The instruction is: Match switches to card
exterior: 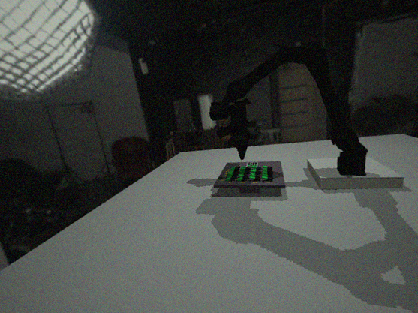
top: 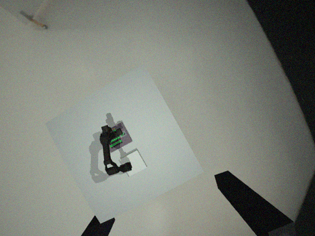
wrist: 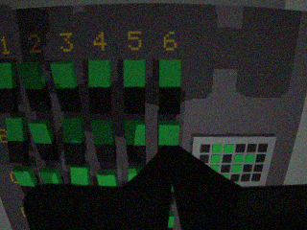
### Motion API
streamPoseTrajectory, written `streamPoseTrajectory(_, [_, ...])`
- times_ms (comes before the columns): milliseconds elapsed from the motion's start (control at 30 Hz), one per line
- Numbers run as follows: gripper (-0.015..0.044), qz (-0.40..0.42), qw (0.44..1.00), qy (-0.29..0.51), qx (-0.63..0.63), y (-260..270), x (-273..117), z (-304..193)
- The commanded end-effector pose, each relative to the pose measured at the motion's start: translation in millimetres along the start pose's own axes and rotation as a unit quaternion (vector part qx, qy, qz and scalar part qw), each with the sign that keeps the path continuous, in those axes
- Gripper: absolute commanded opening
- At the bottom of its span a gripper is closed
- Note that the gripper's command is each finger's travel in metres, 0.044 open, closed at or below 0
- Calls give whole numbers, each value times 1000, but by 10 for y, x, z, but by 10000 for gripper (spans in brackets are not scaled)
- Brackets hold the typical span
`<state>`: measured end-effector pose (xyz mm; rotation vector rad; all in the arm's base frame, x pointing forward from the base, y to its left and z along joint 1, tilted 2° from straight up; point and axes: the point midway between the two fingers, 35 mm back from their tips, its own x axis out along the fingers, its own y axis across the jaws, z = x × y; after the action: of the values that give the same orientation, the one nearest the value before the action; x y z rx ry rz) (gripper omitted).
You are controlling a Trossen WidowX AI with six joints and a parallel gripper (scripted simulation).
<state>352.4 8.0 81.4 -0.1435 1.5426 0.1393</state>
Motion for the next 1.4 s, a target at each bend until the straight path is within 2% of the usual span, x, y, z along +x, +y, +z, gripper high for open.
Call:
streamPoseTrajectory(0, [0, -1, 1000, 5, -3, -4, 46, -16])
streamPoseTrajectory(633, [0, -1, 1000, 5, -3, -5, 271, -13])
streamPoseTrajectory(1367, [0, -1, 1000, 5, -3, -5, 274, -13])
